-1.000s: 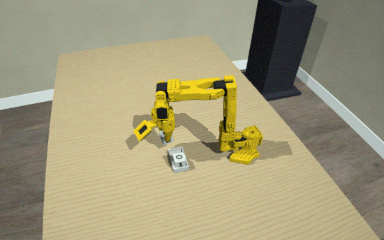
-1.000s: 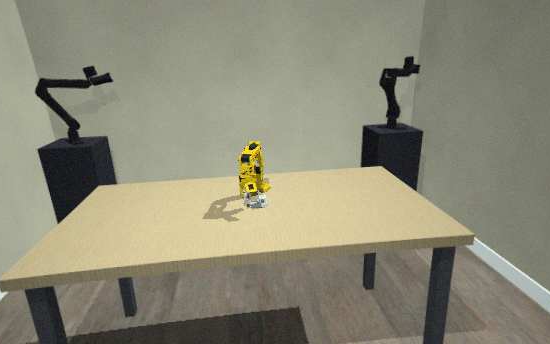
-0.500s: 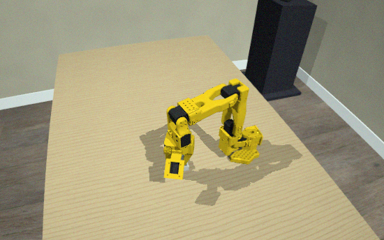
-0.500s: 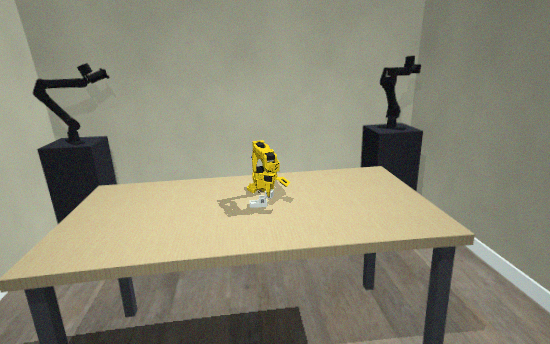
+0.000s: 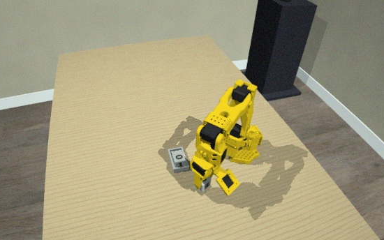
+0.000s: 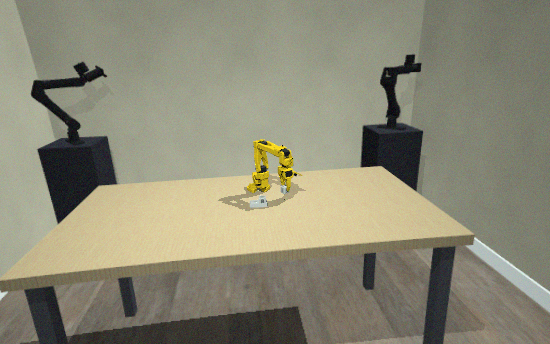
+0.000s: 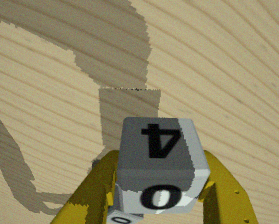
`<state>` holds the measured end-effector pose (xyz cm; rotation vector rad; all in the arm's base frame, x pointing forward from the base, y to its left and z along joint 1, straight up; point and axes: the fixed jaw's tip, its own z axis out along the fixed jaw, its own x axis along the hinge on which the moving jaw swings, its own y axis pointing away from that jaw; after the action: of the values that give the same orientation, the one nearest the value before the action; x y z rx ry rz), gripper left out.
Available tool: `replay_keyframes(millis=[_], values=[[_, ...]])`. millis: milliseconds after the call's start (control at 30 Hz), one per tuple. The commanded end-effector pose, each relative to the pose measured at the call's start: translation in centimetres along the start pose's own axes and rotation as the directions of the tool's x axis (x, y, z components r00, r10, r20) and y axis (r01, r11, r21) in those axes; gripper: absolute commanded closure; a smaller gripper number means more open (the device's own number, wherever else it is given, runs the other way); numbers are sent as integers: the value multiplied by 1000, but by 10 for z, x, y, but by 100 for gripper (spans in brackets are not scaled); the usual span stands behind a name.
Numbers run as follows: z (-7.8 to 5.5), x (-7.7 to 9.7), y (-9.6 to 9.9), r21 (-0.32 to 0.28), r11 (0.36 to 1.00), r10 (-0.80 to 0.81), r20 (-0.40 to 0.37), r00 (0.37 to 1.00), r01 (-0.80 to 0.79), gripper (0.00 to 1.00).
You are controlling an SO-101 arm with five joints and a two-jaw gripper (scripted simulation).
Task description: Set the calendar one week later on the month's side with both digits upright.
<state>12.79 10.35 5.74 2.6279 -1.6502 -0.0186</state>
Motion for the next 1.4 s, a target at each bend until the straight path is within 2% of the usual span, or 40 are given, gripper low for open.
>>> replay_keyframes(millis=[0, 267, 333, 567, 900, 933, 1367], values=[[-7, -17, 2, 84, 966, -245, 4, 969, 244, 100], [-5, -36, 14, 82, 861, -503, -13, 864, 502, 100], [-5, -36, 14, 82, 861, -503, -13, 864, 502, 100], [-4, -42, 20, 81, 800, -595, -20, 803, 595, 100], [-4, -44, 21, 80, 786, -614, -21, 789, 613, 100], [-4, -44, 25, 84, 763, -641, -24, 767, 641, 100], [-4, -44, 25, 84, 763, -641, -24, 767, 641, 100]])
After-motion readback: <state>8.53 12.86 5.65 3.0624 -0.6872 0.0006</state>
